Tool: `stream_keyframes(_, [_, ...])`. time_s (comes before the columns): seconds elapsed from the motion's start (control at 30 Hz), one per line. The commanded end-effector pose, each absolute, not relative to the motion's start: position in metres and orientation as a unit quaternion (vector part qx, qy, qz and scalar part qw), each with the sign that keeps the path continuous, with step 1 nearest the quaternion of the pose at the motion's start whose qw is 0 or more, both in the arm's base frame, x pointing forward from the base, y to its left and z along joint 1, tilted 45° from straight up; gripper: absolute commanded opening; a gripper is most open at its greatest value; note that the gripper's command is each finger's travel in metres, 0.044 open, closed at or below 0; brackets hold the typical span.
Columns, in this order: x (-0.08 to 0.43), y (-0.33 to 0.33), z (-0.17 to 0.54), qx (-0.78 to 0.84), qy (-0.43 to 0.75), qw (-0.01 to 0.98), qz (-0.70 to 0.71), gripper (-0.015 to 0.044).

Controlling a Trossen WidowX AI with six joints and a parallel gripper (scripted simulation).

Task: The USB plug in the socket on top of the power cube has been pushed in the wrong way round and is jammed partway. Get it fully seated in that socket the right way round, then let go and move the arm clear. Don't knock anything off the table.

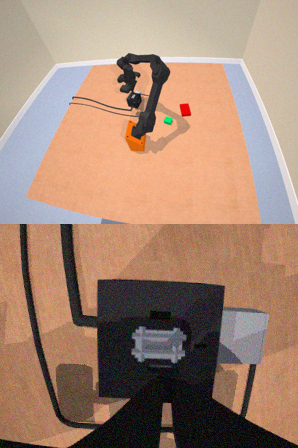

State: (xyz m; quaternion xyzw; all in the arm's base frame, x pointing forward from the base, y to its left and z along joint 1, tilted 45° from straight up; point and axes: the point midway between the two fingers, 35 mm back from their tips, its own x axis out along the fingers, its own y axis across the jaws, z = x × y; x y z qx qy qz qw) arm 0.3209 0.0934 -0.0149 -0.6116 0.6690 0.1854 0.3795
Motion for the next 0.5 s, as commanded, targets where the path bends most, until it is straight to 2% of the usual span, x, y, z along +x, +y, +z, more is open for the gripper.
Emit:
stream_keyframes(0.0, [0.3208,0.0939,-0.0151,-0.610,0.668,0.382,0.189,0.0000])
stream_keyframes(0.47, [0.3211,0.0935,-0.0169,-0.609,0.665,0.386,0.193,0.0000])
